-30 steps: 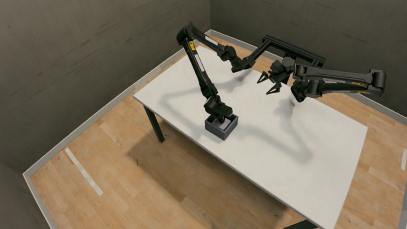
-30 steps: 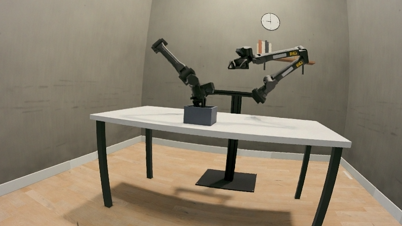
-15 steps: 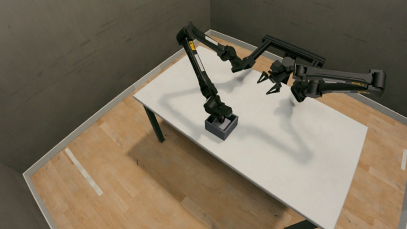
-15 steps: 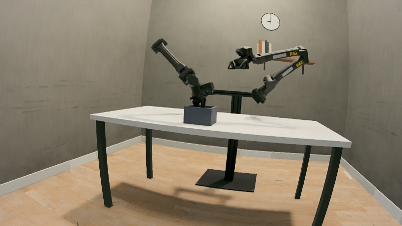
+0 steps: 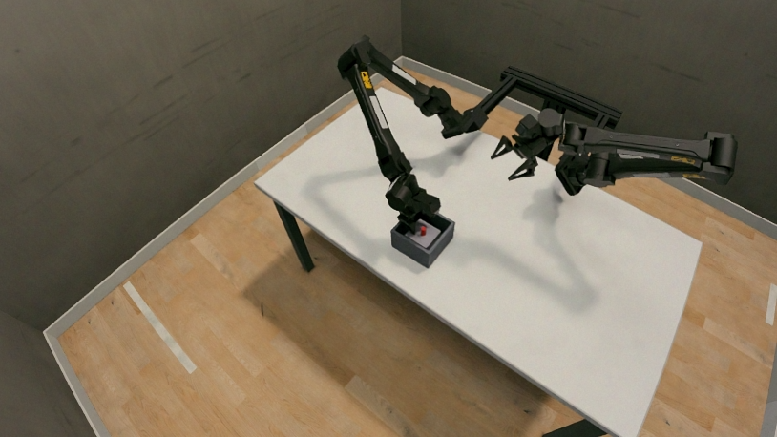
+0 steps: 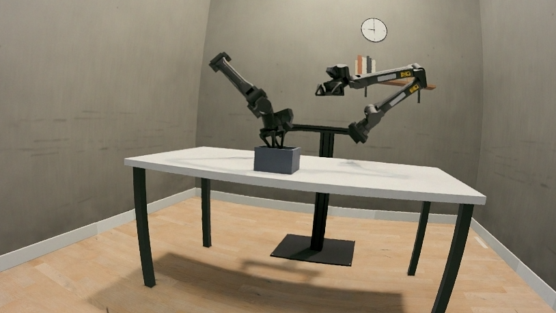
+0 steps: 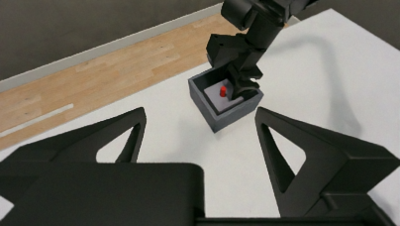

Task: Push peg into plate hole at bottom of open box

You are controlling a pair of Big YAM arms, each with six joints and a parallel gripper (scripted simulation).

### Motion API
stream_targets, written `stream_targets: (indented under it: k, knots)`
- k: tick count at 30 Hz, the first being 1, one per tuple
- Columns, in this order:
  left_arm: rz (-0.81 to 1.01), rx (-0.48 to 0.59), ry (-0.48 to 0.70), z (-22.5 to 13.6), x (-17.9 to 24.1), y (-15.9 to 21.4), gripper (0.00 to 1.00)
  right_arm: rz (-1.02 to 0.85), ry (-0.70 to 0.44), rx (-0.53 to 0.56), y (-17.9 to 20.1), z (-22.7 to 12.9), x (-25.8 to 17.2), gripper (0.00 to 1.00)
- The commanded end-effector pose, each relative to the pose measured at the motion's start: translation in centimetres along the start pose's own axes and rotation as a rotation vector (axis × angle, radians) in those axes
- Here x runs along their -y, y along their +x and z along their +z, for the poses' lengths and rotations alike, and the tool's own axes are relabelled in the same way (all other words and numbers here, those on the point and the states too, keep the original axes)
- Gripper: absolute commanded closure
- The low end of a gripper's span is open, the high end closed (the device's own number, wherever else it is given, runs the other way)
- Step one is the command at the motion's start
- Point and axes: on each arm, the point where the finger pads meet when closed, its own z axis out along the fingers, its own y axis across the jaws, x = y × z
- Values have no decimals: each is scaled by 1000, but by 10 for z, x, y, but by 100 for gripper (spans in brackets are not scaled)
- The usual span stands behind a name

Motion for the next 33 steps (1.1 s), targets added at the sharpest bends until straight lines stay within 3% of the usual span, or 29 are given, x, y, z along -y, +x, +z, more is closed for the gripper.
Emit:
stream_targets:
  k: [1,3,7,11,13,22,27,33]
  knots:
    - [-49,44,-2,1,-2,-36,0,0,28,13,-9,-31,0,0]
    - [-49,44,-2,1,-2,-36,0,17,58,28,-14,-50,-1,0]
    - [-49,44,-2,1,-2,-36,0,138,103,55,-17,-49,4,0]
    - [-49,44,-2,1,-2,-36,0,373,179,102,-16,-37,3,0]
    - [-49,44,-2,1,-2,-36,0,373,179,102,-16,-37,3,0]
    - [-49,44,-2,1,-2,-36,0,830,407,242,-27,-27,-7,0]
    - [-49,44,-2,1,-2,-36,0,950,490,268,-27,-24,-9,0]
    - [-49,44,-2,1,-2,-36,0,964,527,268,-27,-25,-4,0]
